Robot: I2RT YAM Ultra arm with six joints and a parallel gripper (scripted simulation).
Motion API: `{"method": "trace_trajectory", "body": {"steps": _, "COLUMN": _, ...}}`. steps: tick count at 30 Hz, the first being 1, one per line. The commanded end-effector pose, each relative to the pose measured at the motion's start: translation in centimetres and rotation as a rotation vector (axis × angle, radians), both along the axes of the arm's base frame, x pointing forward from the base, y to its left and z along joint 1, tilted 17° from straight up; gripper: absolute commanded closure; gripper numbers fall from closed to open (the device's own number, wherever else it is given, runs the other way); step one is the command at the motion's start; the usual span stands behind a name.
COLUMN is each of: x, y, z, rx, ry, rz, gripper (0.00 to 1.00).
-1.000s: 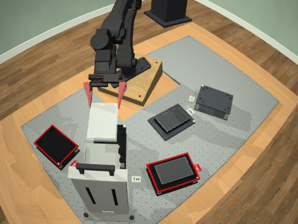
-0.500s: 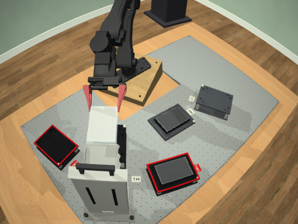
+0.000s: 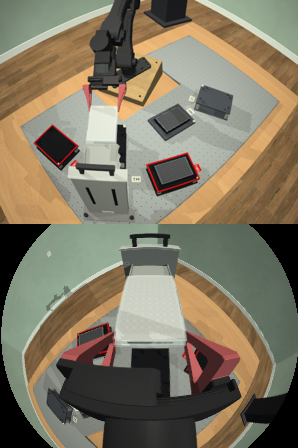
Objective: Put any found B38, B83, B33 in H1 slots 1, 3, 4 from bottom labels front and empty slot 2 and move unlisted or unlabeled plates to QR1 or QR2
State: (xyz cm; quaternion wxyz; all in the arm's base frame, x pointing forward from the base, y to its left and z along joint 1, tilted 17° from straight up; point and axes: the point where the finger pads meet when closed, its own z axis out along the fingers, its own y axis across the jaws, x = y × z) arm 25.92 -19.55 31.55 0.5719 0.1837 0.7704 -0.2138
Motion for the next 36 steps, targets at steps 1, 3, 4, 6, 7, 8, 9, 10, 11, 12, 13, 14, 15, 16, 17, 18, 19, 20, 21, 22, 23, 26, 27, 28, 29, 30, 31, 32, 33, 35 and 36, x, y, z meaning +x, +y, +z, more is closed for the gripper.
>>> {"method": "trace_trajectory", "body": {"steps": 1, "x": 0.01, "y": 0.03, "z": 0.48, "rx": -0.009, "ry": -0.012, "rz": 0.001, "gripper": 0.14}}
{"method": "trace_trajectory", "body": {"steps": 3, "x": 0.01, "y": 0.03, "z": 0.45, "rx": -0.009, "ry": -0.012, "rz": 0.001, "gripper": 0.14}}
{"method": "trace_trajectory", "body": {"steps": 4, "x": 0.01, "y": 0.03, "z": 0.45, "rx": -0.009, "ry": -0.012, "rz": 0.001, "gripper": 0.14}}
{"method": "trace_trajectory", "body": {"steps": 6, "x": 0.01, "y": 0.03, "z": 0.45, "rx": -0.009, "ry": -0.012, "rz": 0.001, "gripper": 0.14}}
{"method": "trace_trajectory", "body": {"steps": 7, "x": 0.01, "y": 0.03, "z": 0.45, "rx": -0.009, "ry": -0.012, "rz": 0.001, "gripper": 0.14}}
{"method": "trace_trajectory", "body": {"steps": 8, "x": 0.01, "y": 0.02, "z": 0.45, "rx": -0.009, "ry": -0.012, "rz": 0.001, "gripper": 0.14}}
{"method": "trace_trajectory", "body": {"steps": 9, "x": 0.01, "y": 0.02, "z": 0.45, "rx": -0.009, "ry": -0.012, "rz": 0.001, "gripper": 0.14}}
{"method": "trace_trajectory", "body": {"steps": 10, "x": 0.01, "y": 0.02, "z": 0.45, "rx": -0.009, "ry": -0.012, "rz": 0.001, "gripper": 0.14}}
{"method": "trace_trajectory", "body": {"steps": 11, "x": 0.01, "y": 0.02, "z": 0.45, "rx": -0.009, "ry": -0.012, "rz": 0.001, "gripper": 0.14}}
{"method": "trace_trajectory", "body": {"steps": 12, "x": 0.01, "y": 0.02, "z": 0.45, "rx": -0.009, "ry": -0.012, "rz": 0.001, "gripper": 0.14}}
{"method": "trace_trajectory", "body": {"steps": 13, "x": 0.01, "y": 0.02, "z": 0.45, "rx": -0.009, "ry": -0.012, "rz": 0.001, "gripper": 0.14}}
{"method": "trace_trajectory", "body": {"steps": 14, "x": 0.01, "y": 0.02, "z": 0.45, "rx": -0.009, "ry": -0.012, "rz": 0.001, "gripper": 0.14}}
{"method": "trace_trajectory", "body": {"steps": 15, "x": 0.01, "y": 0.02, "z": 0.45, "rx": -0.009, "ry": -0.012, "rz": 0.001, "gripper": 0.14}}
{"method": "trace_trajectory", "body": {"steps": 16, "x": 0.01, "y": 0.02, "z": 0.45, "rx": -0.009, "ry": -0.012, "rz": 0.001, "gripper": 0.14}}
{"method": "trace_trajectory", "body": {"steps": 17, "x": 0.01, "y": 0.02, "z": 0.45, "rx": -0.009, "ry": -0.012, "rz": 0.001, "gripper": 0.14}}
{"method": "trace_trajectory", "body": {"steps": 18, "x": 0.07, "y": -0.01, "z": 0.45, "rx": -0.009, "ry": -0.012, "rz": 0.001, "gripper": 0.14}}
{"method": "trace_trajectory", "body": {"steps": 19, "x": 0.12, "y": -0.04, "z": 0.45, "rx": -0.009, "ry": -0.012, "rz": 0.001, "gripper": 0.14}}
{"method": "trace_trajectory", "body": {"steps": 20, "x": 0.17, "y": -0.08, "z": 0.45, "rx": -0.009, "ry": -0.012, "rz": 0.001, "gripper": 0.14}}
{"method": "trace_trajectory", "body": {"steps": 21, "x": 0.24, "y": -0.12, "z": 0.45, "rx": -0.009, "ry": -0.012, "rz": 0.001, "gripper": 0.14}}
{"method": "trace_trajectory", "body": {"steps": 22, "x": 0.3, "y": -0.15, "z": 0.45, "rx": -0.009, "ry": -0.012, "rz": 0.001, "gripper": 0.14}}
{"method": "trace_trajectory", "body": {"steps": 23, "x": 0.35, "y": -0.19, "z": 0.45, "rx": -0.009, "ry": -0.012, "rz": 0.001, "gripper": 0.14}}
{"method": "trace_trajectory", "body": {"steps": 26, "x": 0.52, "y": -0.29, "z": 0.46, "rx": -0.009, "ry": -0.012, "rz": 0.001, "gripper": 0.14}}
{"method": "trace_trajectory", "body": {"steps": 27, "x": 0.52, "y": -0.29, "z": 0.46, "rx": -0.009, "ry": -0.012, "rz": 0.001, "gripper": 0.14}}
{"method": "trace_trajectory", "body": {"steps": 28, "x": 0.52, "y": -0.29, "z": 0.46, "rx": -0.009, "ry": -0.012, "rz": 0.001, "gripper": 0.14}}
{"method": "trace_trajectory", "body": {"steps": 29, "x": 0.58, "y": -0.33, "z": 0.47, "rx": -0.009, "ry": -0.012, "rz": 0.001, "gripper": 0.14}}
{"method": "trace_trajectory", "body": {"steps": 30, "x": 0.63, "y": -0.36, "z": 0.47, "rx": -0.009, "ry": -0.012, "rz": 0.001, "gripper": 0.14}}
{"method": "trace_trajectory", "body": {"steps": 31, "x": 0.69, "y": -0.4, "z": 0.47, "rx": -0.009, "ry": -0.012, "rz": 0.001, "gripper": 0.14}}
{"method": "trace_trajectory", "body": {"steps": 32, "x": 0.75, "y": -0.43, "z": 0.47, "rx": -0.009, "ry": -0.012, "rz": 0.001, "gripper": 0.14}}
{"method": "trace_trajectory", "body": {"steps": 33, "x": 0.8, "y": -0.47, "z": 0.47, "rx": -0.009, "ry": -0.012, "rz": 0.001, "gripper": 0.14}}
{"method": "trace_trajectory", "body": {"steps": 35, "x": 0.92, "y": -0.54, "z": 0.47, "rx": -0.009, "ry": -0.012, "rz": 0.001, "gripper": 0.14}}
{"method": "trace_trajectory", "body": {"steps": 36, "x": 0.97, "y": -0.58, "z": 0.47, "rx": -0.009, "ry": -0.012, "rz": 0.001, "gripper": 0.14}}
